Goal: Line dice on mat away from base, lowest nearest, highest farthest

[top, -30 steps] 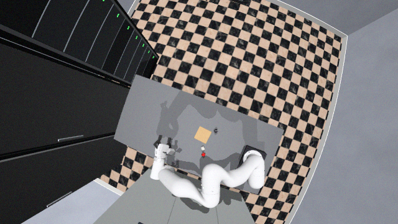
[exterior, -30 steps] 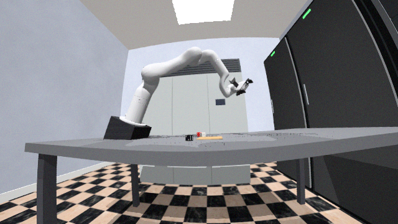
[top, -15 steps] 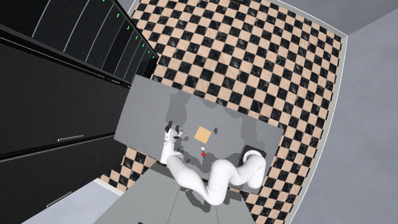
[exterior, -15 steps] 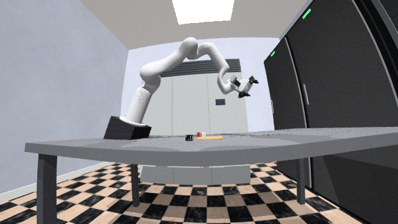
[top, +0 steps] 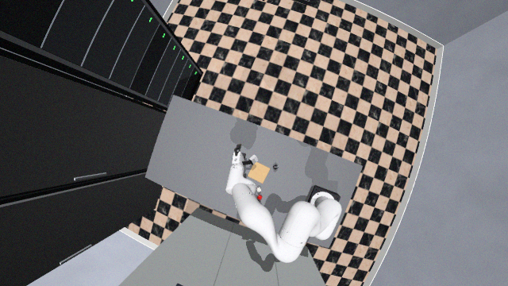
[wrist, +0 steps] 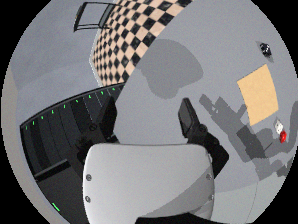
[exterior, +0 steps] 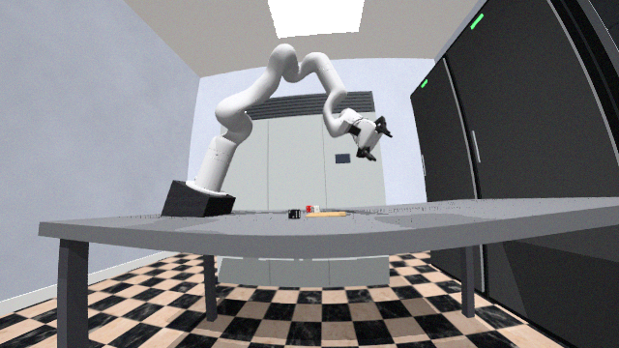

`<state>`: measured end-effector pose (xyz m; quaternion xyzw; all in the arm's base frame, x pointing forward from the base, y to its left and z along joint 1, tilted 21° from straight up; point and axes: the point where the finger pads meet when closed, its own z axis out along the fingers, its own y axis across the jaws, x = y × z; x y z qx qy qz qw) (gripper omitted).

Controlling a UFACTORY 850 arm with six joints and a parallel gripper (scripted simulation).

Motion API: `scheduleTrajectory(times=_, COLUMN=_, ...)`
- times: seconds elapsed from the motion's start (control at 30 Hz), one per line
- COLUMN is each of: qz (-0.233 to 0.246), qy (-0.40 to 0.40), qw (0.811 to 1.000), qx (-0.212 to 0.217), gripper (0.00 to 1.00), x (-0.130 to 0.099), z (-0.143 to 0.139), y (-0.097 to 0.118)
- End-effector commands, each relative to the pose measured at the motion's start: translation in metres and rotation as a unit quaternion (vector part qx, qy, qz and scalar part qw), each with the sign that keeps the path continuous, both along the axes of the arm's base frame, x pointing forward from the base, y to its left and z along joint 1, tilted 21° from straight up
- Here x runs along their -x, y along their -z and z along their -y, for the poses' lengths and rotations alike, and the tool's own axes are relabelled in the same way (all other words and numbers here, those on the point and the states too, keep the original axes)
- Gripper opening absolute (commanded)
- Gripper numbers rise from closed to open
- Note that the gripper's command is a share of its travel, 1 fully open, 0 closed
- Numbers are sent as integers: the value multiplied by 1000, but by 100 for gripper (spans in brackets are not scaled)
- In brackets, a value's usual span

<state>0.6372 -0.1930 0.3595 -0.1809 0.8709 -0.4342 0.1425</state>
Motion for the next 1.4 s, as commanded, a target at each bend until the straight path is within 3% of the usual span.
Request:
scheduleTrajectory(times=0.0, qz=21, qy=-9, qw=997, qx=-79, gripper=100, x=40, z=23, y=38)
scheduleTrajectory(times=0.07, qz=21, qy=-9, qw=997, qx=-79, gripper=100, x=40, z=23, y=38)
scheduleTrajectory(times=0.1, qz=24, qy=-3, qw=993, qx=-118, gripper=100, x=63, z=27, y=57)
scheduleTrajectory(times=0.17, qz=24, qy=-3, qw=993, qx=-118, gripper=100, x=63, z=27, y=57)
scheduleTrajectory(times=0.2, qz=26, qy=4, qw=987, qx=-158, gripper=100, x=87, z=29, y=74)
scheduleTrajectory(times=0.33, qz=26, qy=4, qw=987, qx=-158, gripper=100, x=87, z=29, y=74)
scheduleTrajectory(times=0.4, qz=28, qy=21, qw=973, qx=-228, gripper=100, x=130, z=25, y=103)
scheduleTrajectory(times=0.47, qz=28, qy=23, qw=972, qx=-234, gripper=100, x=134, z=24, y=105)
scheduleTrajectory(times=0.5, qz=29, qy=32, qw=964, qx=-262, gripper=100, x=152, z=20, y=116)
scheduleTrajectory(times=0.6, qz=29, qy=34, qw=962, qx=-269, gripper=100, x=157, z=19, y=118)
scheduleTrajectory(times=0.63, qz=29, qy=45, qw=952, qx=-302, gripper=100, x=178, z=13, y=130)
scheduleTrajectory(times=0.8, qz=29, qy=45, qw=952, qx=-302, gripper=100, x=178, z=13, y=130)
scheduleTrajectory(times=0.83, qz=29, qy=55, qw=941, qx=-332, gripper=100, x=197, z=5, y=140)
scheduleTrajectory(times=1.07, qz=29, qy=55, qw=941, qx=-332, gripper=100, x=197, z=5, y=140)
scheduleTrajectory(times=1.1, qz=29, qy=66, qw=931, qx=-359, gripper=100, x=215, z=-2, y=149)
scheduleTrajectory(times=1.37, qz=29, qy=66, qw=931, qx=-359, gripper=100, x=215, z=-2, y=149)
